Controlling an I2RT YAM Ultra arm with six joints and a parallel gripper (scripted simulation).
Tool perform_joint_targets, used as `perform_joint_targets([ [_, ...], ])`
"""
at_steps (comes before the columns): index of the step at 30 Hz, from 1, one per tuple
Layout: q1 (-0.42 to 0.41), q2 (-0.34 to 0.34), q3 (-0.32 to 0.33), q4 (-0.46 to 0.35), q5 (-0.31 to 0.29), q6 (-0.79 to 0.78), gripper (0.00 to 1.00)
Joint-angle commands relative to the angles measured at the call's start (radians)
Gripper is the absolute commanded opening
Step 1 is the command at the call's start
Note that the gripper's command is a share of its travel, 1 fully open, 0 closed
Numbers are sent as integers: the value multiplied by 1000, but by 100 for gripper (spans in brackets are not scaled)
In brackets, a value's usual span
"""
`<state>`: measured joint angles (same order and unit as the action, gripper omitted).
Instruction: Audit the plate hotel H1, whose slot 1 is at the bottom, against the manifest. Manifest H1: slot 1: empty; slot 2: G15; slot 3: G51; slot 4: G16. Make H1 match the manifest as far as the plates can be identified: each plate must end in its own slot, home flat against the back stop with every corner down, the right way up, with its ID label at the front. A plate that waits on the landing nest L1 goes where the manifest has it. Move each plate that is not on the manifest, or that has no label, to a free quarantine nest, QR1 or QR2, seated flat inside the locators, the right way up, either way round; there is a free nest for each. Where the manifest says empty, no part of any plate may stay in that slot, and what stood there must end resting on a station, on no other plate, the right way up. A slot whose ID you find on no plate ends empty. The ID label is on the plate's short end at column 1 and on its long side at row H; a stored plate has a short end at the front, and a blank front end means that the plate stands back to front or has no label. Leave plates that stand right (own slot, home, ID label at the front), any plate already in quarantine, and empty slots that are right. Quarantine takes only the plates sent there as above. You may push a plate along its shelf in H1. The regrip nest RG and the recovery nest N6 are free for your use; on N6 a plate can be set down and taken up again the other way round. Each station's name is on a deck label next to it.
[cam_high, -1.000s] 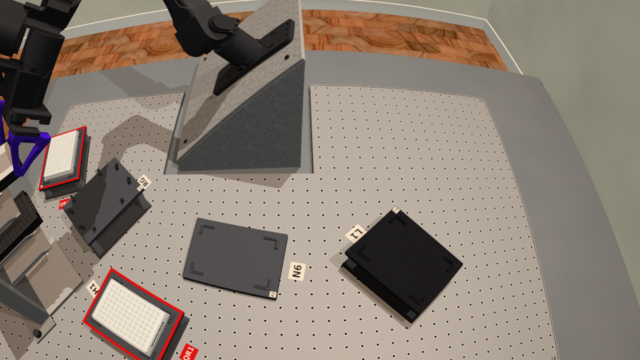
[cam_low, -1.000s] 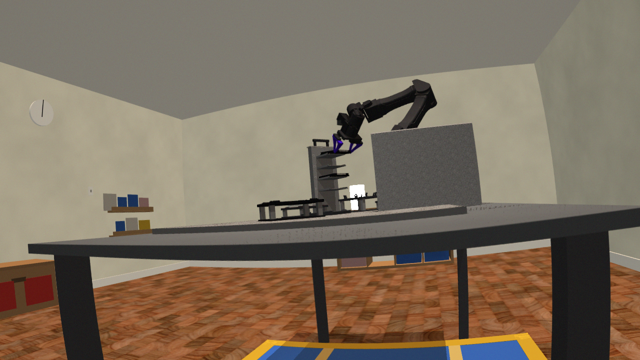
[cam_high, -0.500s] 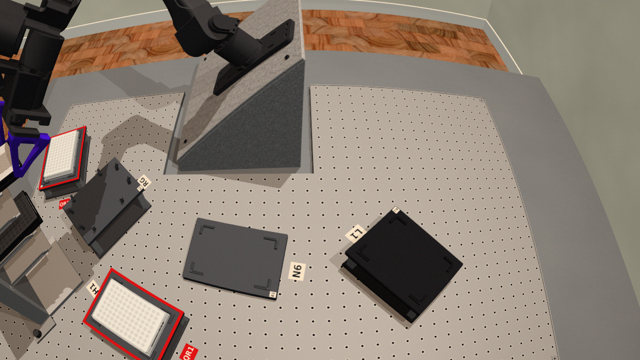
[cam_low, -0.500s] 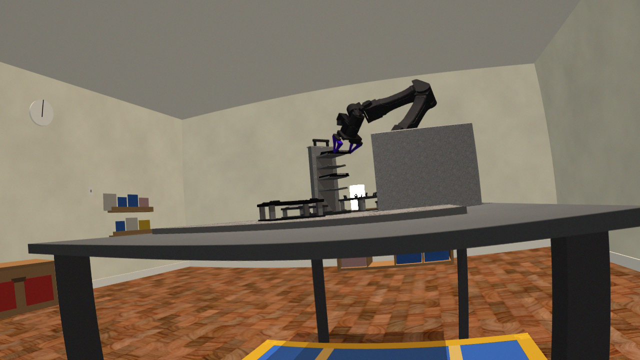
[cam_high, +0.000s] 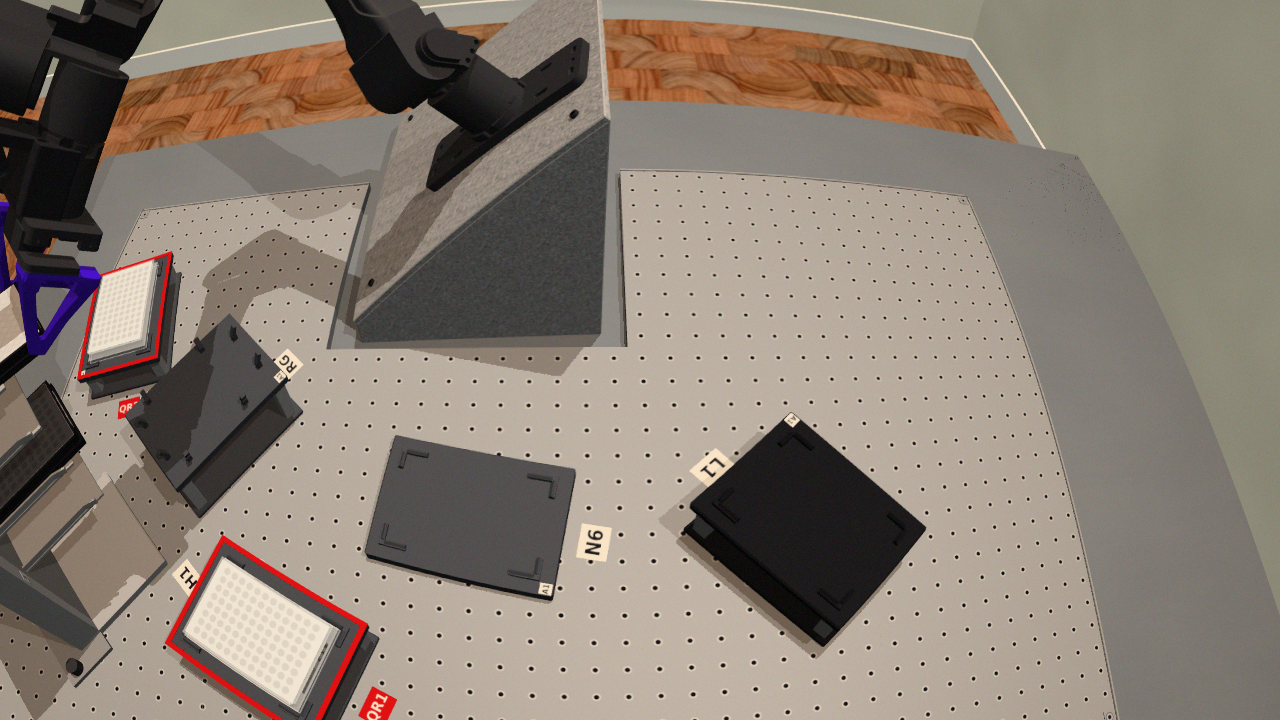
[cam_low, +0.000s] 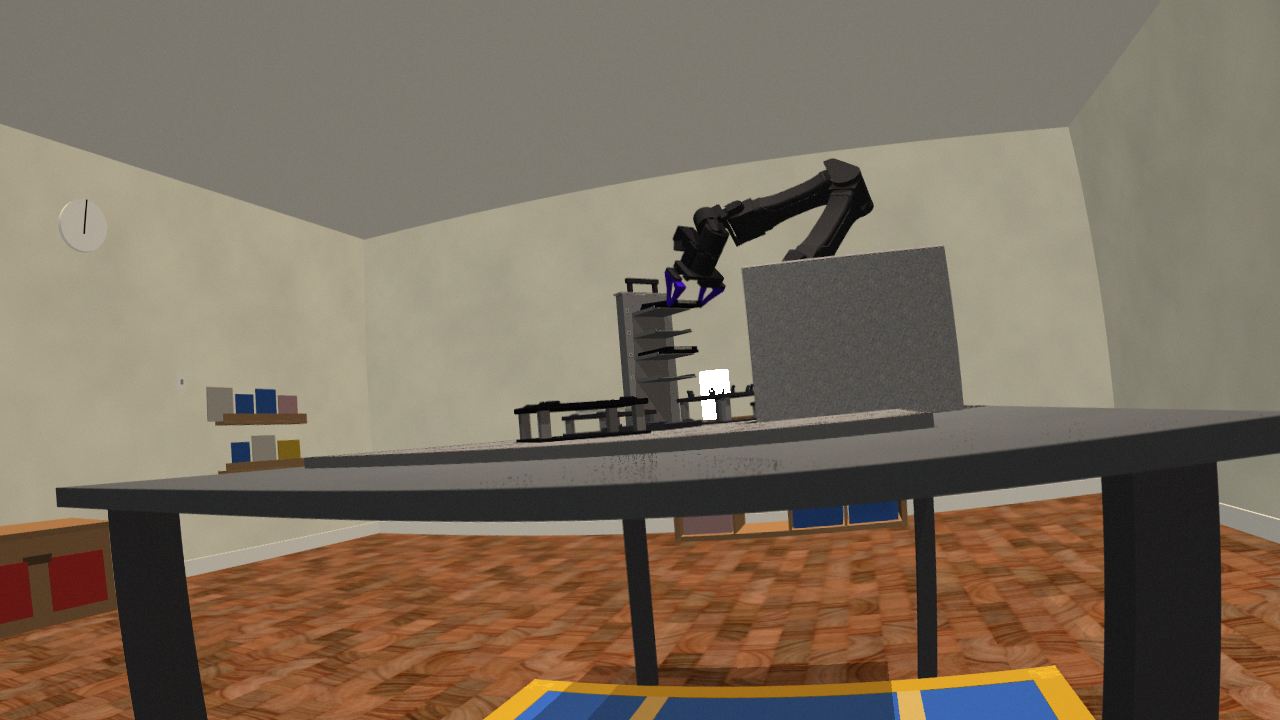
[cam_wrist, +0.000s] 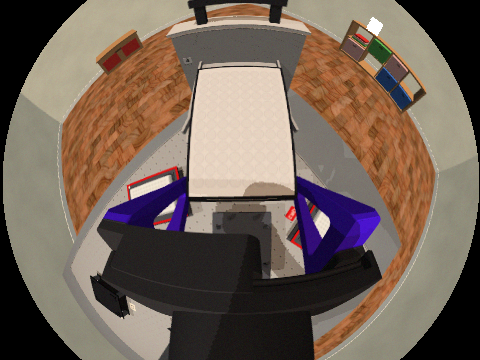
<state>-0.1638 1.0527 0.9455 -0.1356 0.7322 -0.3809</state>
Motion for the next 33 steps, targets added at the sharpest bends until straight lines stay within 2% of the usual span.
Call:
perform_joint_targets([
  [1, -1, 2, 4, -7, 0, 0, 86],
  [2, -4, 2, 1, -3, -3, -1, 100],
  [33, -4, 2, 1, -3, -3, -1, 100],
])
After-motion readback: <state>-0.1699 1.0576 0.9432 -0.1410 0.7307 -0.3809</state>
